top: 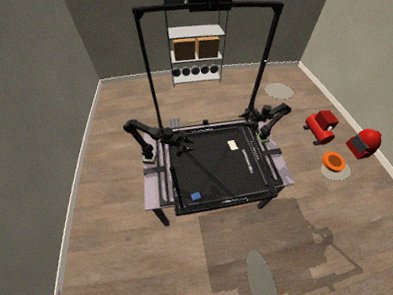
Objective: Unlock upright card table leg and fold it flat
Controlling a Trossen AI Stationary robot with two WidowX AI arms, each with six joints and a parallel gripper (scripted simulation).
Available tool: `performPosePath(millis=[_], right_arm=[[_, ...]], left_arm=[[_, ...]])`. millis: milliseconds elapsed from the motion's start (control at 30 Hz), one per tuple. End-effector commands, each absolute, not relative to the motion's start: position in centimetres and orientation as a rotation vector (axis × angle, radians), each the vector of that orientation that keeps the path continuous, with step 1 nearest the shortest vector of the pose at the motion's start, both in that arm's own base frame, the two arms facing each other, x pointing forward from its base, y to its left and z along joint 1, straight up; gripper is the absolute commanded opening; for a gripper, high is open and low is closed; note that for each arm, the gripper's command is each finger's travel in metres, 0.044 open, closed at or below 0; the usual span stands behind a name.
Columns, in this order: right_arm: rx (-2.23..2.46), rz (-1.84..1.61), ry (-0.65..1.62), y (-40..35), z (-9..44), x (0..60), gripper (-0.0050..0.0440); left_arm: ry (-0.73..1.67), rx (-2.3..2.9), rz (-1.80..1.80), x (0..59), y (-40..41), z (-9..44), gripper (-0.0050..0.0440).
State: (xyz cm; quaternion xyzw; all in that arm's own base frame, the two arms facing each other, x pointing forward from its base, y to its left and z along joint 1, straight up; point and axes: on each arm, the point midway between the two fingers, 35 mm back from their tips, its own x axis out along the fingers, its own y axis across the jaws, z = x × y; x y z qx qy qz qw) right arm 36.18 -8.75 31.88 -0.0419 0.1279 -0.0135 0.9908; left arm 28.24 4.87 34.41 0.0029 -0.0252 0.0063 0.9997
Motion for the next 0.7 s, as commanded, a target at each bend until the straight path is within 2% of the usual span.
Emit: performPosePath(millis=[0, 667], right_arm=[[-0.073, -0.005, 0.355, -11.5, 31.9, 37.2, 0.0290], [0.148, 0.061, 0.542, -22.4, 31.6, 35.4, 0.0290]], left_arm=[[-0.049, 0.011, 0.004, 26.8, 5.9, 35.3, 0.0400], [-0.020, 0.016, 0.002, 21.3, 7.3, 36.8, 0.0400]])
